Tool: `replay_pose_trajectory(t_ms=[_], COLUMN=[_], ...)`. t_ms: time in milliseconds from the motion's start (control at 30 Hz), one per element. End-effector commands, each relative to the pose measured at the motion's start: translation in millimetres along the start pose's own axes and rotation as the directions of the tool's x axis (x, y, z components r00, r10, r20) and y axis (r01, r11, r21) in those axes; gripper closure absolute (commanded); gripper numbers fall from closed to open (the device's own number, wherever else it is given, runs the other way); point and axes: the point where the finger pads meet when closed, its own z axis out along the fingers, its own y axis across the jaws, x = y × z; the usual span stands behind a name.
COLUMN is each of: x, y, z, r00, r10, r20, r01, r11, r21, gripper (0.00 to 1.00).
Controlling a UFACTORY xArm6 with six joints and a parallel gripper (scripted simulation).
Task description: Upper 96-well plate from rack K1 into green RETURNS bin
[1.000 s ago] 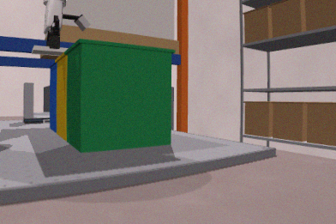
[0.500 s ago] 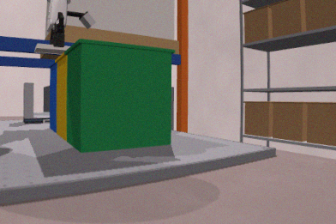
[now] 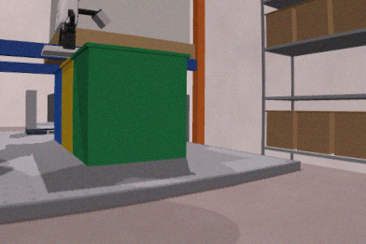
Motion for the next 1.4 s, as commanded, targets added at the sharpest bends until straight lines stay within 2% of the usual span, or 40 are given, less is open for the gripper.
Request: replay_pose_trajectory(t_ms=[0, 1367], x=[2.6, 20.1], y=[10.1, 125.7], z=[-1.2, 2.9], r00=[1.000, 1.000], r10=[0.001, 0.001], r20=[-0.003, -0.003], r01=[-0.001, -0.001], r11=[1.000, 1.000], r21=[0.003, 0.002], gripper=[1.00, 1.00])
